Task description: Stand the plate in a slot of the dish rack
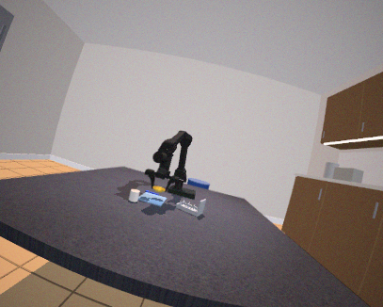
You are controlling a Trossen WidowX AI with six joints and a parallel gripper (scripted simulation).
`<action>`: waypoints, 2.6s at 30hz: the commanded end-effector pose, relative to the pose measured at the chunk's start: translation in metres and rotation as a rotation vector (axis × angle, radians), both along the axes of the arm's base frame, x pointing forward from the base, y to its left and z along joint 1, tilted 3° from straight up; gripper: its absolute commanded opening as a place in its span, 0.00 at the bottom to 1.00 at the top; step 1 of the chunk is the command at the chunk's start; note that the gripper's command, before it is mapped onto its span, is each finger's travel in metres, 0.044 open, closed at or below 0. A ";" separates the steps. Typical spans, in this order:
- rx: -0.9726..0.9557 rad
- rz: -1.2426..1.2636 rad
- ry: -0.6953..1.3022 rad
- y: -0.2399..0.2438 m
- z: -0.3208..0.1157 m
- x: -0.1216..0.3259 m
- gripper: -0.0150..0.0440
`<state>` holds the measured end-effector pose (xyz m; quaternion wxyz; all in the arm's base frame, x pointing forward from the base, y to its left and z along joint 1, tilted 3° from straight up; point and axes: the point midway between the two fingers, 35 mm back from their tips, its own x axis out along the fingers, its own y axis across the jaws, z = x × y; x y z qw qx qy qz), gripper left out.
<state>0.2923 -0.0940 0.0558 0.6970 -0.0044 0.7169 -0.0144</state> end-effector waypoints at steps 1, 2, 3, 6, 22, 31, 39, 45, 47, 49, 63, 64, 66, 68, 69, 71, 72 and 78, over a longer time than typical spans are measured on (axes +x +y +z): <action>-0.004 -0.001 -0.008 -0.001 0.016 0.004 0.25; -0.004 -0.001 -0.008 -0.001 0.021 0.005 0.25; -0.004 -0.001 -0.008 -0.001 0.025 0.005 0.25; -0.004 -0.001 -0.009 -0.001 0.038 0.007 0.25; -0.004 -0.001 -0.009 0.000 0.098 0.011 0.25; -0.004 -0.001 -0.009 0.002 0.127 0.010 0.25; -0.003 -0.191 -0.014 0.050 0.126 0.010 0.25; 0.000 -0.381 -0.021 0.095 0.125 0.003 0.25; 0.002 -0.421 -0.023 0.105 0.125 0.001 0.25; 0.001 -0.442 -0.022 0.109 0.125 -0.001 0.25; 0.175 -0.388 -0.059 0.119 0.081 0.027 0.25; 0.197 -0.377 -0.069 0.120 0.077 0.030 0.25; 0.240 -0.353 -0.090 0.122 0.069 0.037 0.25; 0.283 -0.327 -0.113 0.124 0.062 0.043 0.25; 0.304 -0.314 -0.125 0.124 0.059 0.046 0.25; 0.345 -0.287 -0.150 0.126 0.052 0.052 0.25; 0.365 -0.274 -0.164 0.126 0.049 0.055 0.25; 0.482 -0.197 -0.238 0.129 0.030 0.067 0.25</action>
